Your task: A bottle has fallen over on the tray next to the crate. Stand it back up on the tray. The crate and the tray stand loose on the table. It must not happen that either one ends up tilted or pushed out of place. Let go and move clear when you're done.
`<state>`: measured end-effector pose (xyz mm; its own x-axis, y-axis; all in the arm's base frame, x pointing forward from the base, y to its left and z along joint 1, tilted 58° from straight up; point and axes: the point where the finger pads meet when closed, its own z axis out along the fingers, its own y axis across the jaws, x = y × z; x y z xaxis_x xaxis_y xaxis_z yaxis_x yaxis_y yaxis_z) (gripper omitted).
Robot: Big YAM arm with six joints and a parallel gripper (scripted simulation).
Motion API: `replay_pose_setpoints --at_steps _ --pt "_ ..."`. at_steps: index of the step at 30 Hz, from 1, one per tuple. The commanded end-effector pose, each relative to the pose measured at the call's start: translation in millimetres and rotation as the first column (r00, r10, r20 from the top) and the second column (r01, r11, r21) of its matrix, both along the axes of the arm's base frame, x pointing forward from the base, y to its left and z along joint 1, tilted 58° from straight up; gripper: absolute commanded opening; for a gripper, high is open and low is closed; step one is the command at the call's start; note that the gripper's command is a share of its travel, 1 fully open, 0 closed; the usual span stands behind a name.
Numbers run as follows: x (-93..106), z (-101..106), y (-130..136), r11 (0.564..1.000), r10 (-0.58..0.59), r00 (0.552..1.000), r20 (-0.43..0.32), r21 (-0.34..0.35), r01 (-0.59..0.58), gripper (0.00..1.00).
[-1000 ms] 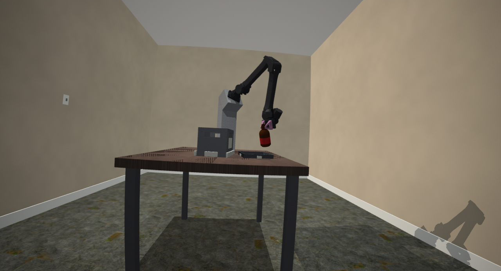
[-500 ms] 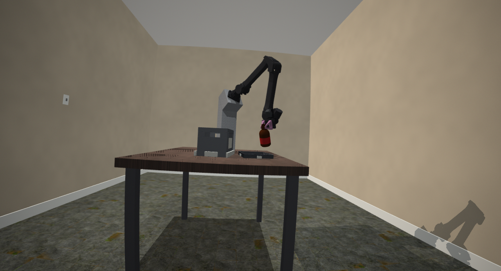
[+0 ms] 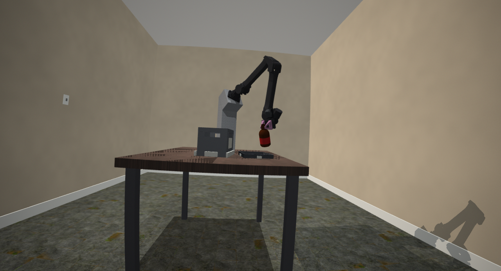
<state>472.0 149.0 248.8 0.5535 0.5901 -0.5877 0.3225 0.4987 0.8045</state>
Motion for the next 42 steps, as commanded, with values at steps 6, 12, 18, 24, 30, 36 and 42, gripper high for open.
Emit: replay_pose_setpoints --at_steps 6,12,18,24,30,36,42 --pt "-4.6 0.6 -16.5 1.000 -0.014 1.000 0.006 0.010 0.014 0.00" --pt "-3.8 -2.2 -22.7 1.000 -0.014 1.000 0.005 0.010 0.013 0.00" --pt "-3.1 -5.3 -29.4 1.000 -0.013 1.000 0.005 0.009 0.013 0.00" --pt "-2.6 -7.3 -33.8 1.000 -0.014 1.000 0.004 0.009 0.014 0.00" --pt "-2.0 -10.0 -39.7 1.000 -0.014 1.000 0.004 0.009 0.014 0.00" --pt "-1.6 -11.6 -43.6 1.000 -0.014 1.000 0.004 0.010 0.014 0.00" --pt "-1.5 -12.7 -46.3 1.000 -0.015 1.000 0.006 0.011 0.015 0.00"
